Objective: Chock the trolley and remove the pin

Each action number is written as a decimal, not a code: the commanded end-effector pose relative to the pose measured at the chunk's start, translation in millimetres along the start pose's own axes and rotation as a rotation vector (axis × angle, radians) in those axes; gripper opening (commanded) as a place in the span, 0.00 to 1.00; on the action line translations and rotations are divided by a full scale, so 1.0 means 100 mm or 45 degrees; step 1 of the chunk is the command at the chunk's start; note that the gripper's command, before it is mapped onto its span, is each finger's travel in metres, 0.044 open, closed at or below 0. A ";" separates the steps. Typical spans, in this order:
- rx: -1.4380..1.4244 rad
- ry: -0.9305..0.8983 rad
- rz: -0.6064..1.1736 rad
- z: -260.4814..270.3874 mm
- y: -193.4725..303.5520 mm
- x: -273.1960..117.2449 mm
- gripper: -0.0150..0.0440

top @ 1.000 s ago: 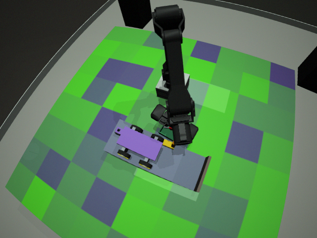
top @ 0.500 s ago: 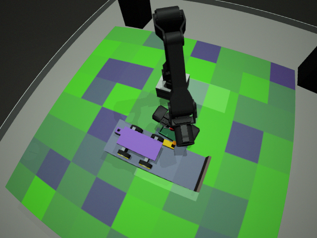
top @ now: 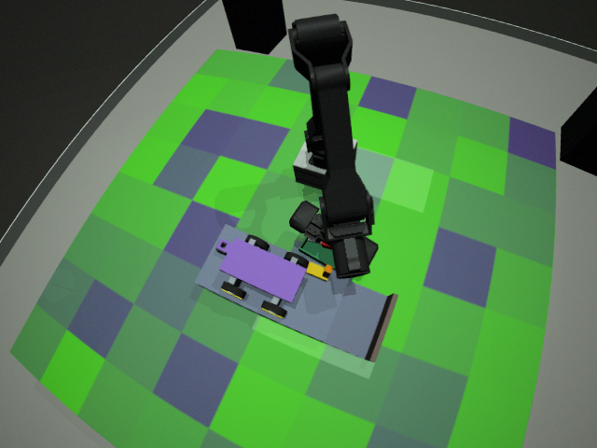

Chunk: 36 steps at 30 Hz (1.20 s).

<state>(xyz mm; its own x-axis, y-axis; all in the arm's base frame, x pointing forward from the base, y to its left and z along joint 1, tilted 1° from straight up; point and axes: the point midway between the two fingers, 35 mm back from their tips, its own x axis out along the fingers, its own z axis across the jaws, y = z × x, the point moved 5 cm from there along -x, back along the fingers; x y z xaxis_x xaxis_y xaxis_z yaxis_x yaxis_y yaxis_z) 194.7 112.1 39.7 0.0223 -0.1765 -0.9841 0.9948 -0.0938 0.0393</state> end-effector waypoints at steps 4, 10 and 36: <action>0.004 0.002 0.001 -0.04 0.01 0.02 0.58; 0.004 0.002 0.001 -0.07 0.01 0.03 0.58; 0.000 0.004 -0.004 -0.11 0.01 0.05 0.83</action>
<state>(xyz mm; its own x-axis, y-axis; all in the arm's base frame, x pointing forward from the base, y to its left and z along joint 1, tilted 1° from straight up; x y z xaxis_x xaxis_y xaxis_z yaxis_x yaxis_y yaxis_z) 197.3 121.6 32.8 0.0196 -0.1734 -0.9847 0.9949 -0.0943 0.0364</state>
